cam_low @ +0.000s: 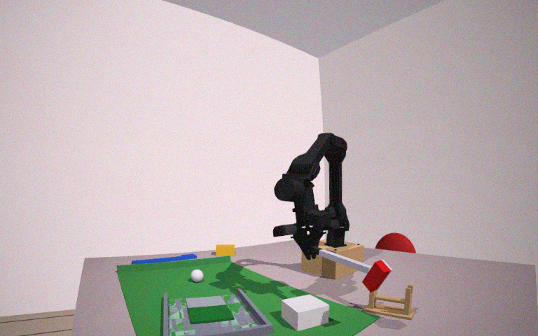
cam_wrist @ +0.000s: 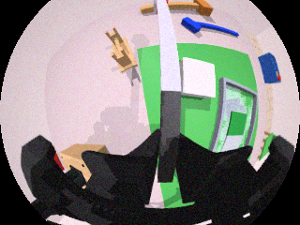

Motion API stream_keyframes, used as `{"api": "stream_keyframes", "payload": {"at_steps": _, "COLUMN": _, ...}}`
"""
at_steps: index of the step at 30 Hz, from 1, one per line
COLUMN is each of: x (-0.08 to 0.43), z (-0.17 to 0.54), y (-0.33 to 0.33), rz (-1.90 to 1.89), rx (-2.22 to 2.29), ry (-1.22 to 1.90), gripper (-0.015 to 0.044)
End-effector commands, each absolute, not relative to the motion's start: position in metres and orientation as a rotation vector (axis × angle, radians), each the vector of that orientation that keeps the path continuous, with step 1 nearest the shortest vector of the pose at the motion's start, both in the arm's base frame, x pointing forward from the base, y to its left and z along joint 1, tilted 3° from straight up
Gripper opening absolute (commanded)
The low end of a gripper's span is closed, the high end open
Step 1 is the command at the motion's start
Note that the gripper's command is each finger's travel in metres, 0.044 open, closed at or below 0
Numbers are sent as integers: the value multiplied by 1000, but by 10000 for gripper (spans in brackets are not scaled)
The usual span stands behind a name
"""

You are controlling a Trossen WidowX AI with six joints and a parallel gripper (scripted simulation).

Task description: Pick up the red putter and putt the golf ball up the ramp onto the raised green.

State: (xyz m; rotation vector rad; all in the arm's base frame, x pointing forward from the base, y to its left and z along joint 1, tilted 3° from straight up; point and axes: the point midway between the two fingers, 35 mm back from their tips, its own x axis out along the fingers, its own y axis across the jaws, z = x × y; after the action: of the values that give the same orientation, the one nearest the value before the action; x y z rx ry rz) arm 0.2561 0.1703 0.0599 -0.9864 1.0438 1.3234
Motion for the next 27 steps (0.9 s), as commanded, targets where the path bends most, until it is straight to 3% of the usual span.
{"api": "stream_keyframes", "payload": {"at_steps": 1, "x": 272, "z": 59, "y": 146, "rz": 1218, "rx": -914, "ry": 1113, "gripper": 0}}
{"api": "stream_keyframes", "payload": {"at_steps": 27, "x": 315, "z": 63, "y": 3, "rz": 618, "rx": -450, "ry": 1387, "gripper": 0}}
